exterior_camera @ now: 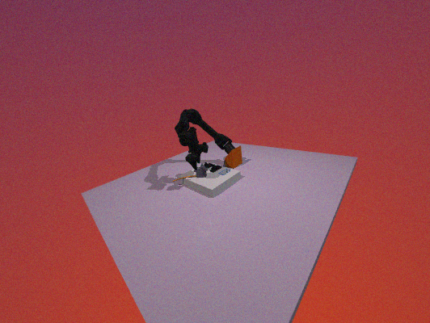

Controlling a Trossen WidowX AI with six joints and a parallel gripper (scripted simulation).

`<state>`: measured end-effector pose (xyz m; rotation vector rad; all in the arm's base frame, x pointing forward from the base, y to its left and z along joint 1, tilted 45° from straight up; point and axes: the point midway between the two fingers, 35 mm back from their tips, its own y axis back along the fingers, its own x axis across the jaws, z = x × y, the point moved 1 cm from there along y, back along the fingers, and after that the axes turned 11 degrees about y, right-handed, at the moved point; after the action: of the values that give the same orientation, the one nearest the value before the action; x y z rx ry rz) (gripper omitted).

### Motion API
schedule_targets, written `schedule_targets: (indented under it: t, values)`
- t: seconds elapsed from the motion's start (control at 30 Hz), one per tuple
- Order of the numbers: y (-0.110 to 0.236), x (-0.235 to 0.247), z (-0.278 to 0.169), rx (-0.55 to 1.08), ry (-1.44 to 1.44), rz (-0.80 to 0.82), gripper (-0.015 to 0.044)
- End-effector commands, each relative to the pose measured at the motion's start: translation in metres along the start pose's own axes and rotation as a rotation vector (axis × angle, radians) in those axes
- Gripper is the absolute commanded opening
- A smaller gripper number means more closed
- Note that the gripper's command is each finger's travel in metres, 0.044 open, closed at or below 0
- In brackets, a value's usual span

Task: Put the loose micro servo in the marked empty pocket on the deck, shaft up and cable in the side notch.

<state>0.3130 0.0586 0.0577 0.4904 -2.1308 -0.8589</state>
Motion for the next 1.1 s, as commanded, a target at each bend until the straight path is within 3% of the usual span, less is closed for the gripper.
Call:
schedule_targets:
  t: [0.0, 0.37, 0.8, 0.93, 1.03, 1.07]
  values:
    - [-0.006, 0.001, 0.000, 0.005, 0.005, 0.002, 0.0440]
    - [-0.021, 0.001, 0.000, 0.005, 0.005, 0.003, 0.0440]
    - [-0.021, 0.001, 0.000, 0.005, 0.005, 0.003, 0.0099]
    - [-0.021, 0.001, 0.000, 0.005, 0.005, 0.003, 0.0072]
    - [-0.016, 0.001, 0.000, 0.005, 0.005, 0.002, 0.0000]
    - [-0.012, 0.000, 0.000, 0.005, 0.005, 0.002, 0.0000]
